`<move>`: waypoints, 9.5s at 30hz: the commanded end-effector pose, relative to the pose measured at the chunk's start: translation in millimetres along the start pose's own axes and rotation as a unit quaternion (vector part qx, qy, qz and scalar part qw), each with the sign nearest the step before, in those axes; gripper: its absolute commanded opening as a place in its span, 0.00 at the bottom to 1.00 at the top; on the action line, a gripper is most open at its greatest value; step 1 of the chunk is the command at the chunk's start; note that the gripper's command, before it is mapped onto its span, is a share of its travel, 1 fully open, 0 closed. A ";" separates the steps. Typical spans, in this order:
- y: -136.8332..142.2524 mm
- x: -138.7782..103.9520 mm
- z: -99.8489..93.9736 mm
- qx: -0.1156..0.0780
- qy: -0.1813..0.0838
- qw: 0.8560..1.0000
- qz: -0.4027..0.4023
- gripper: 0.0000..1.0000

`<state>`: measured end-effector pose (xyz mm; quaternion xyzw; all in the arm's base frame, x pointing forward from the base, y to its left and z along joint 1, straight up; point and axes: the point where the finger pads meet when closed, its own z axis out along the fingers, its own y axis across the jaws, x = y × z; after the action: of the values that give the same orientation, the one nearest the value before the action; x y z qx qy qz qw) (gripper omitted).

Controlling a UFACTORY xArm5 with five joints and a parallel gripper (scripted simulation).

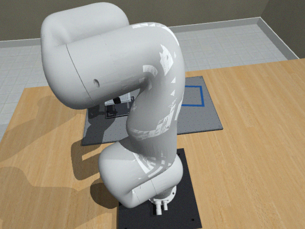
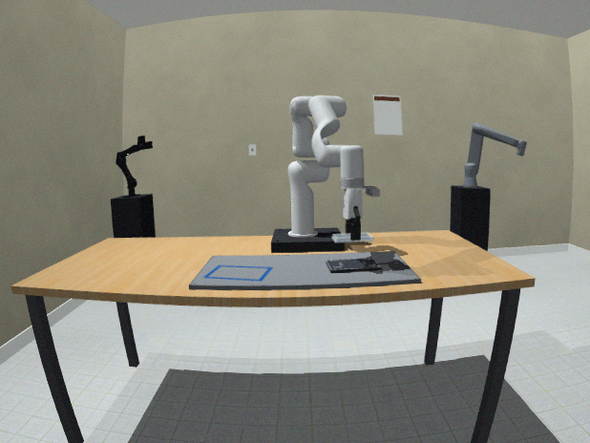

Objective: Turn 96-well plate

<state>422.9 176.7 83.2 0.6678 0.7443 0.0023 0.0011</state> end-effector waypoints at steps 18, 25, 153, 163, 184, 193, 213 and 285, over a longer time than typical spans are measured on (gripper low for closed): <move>2.8 -43.0 -0.2 -0.001 0.002 0.993 0.116 0.00; 3.6 -66.4 0.7 -0.001 0.002 0.993 0.116 0.00; 13.6 -373.8 11.3 -0.001 0.001 0.993 0.116 0.00; 13.6 -373.8 11.3 -0.001 0.001 0.993 0.116 0.00; 13.7 -373.8 34.7 -0.001 0.001 0.993 0.116 0.00; 13.7 -373.7 48.1 -0.001 0.001 0.993 0.116 0.00; 13.7 -373.6 78.1 -0.001 0.001 0.993 0.116 0.00; 13.7 -373.6 86.9 -0.001 0.001 0.993 0.116 0.00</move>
<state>475.9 -192.5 -5.1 0.7499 0.6615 0.0003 0.0006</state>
